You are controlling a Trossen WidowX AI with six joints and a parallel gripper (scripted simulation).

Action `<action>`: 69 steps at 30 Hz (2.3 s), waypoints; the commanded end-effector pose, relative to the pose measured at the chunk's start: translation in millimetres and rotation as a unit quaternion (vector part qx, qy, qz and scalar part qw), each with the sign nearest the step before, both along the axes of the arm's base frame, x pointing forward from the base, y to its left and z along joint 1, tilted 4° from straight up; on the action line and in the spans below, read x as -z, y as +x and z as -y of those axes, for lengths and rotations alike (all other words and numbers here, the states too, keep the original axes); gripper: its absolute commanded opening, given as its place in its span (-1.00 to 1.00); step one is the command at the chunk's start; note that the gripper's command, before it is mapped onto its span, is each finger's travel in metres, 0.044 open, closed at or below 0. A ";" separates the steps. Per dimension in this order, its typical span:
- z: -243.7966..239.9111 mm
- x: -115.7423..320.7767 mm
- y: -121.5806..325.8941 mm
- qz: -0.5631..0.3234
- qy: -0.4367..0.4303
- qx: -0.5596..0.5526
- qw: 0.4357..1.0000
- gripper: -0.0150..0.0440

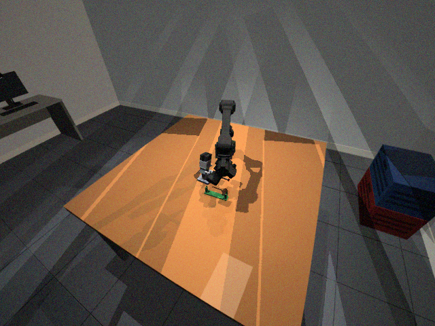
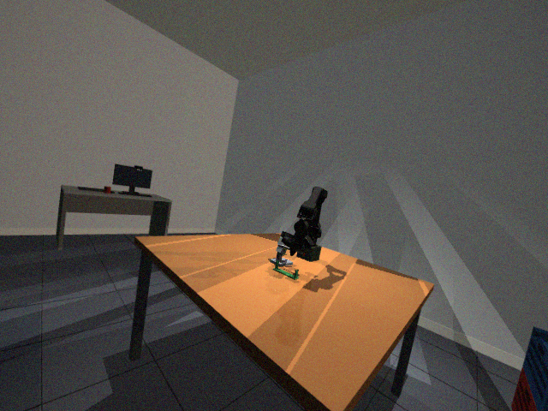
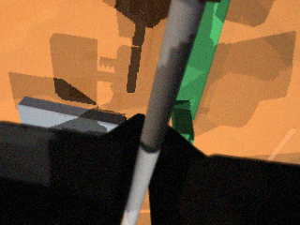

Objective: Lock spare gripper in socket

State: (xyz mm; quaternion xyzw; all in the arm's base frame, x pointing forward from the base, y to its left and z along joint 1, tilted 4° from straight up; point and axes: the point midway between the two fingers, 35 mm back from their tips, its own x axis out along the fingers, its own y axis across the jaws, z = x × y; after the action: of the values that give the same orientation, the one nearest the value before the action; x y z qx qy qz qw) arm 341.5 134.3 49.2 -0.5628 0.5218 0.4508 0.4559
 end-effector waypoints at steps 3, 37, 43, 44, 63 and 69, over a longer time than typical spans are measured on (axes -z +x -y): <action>0.3 -5.3 -18.1 0.002 0.003 0.009 1.000 -0.49; 5.4 42.8 -44.6 -0.004 0.006 0.025 1.000 -0.49; 9.0 41.6 -43.7 -0.005 0.006 0.026 1.000 -0.49; 10.1 41.8 -43.6 -0.005 0.006 0.026 1.000 -0.49; 22.4 43.6 -43.7 -0.008 0.006 0.026 1.000 -0.49; 27.2 44.3 -44.0 -0.009 0.006 0.026 1.000 -0.49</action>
State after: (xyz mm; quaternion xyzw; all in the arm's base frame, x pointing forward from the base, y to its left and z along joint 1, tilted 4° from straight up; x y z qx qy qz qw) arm 297.1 110.0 4.3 -0.5432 0.5388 0.4459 0.4646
